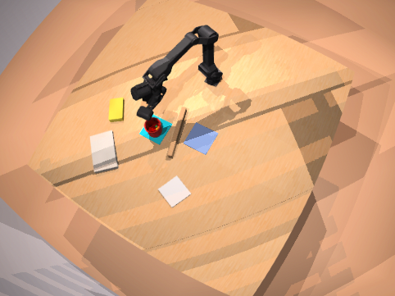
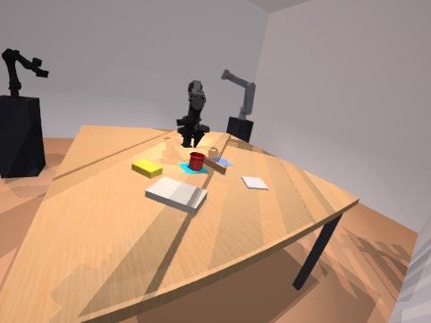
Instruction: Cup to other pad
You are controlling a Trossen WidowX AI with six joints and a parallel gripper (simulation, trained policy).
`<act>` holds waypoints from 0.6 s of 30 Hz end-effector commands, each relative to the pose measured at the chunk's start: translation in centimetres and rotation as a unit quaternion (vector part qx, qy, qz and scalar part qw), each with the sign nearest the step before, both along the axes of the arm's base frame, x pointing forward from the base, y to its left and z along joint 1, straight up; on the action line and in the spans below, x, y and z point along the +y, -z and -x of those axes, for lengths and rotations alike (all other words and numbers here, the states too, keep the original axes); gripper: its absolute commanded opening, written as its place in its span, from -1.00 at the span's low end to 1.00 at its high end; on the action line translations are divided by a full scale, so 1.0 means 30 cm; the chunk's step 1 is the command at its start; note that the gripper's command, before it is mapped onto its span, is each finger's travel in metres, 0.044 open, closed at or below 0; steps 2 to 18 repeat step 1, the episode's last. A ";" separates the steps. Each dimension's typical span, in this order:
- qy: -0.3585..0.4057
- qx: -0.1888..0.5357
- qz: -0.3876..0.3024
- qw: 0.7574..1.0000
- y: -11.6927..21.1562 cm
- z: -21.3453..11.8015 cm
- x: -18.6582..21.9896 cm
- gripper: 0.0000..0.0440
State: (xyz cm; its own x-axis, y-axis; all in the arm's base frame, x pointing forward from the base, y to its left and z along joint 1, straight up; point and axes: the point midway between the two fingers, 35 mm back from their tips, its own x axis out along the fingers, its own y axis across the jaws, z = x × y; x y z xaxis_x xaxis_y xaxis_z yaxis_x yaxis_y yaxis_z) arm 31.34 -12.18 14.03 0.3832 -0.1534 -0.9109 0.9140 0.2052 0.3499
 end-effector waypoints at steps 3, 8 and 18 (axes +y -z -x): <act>0.001 -0.017 0.004 1.000 -0.055 0.007 -0.012 0.64; 0.001 -0.017 0.004 1.000 -0.055 0.007 -0.012 0.64; 0.001 -0.017 0.004 1.000 -0.055 0.007 -0.012 0.64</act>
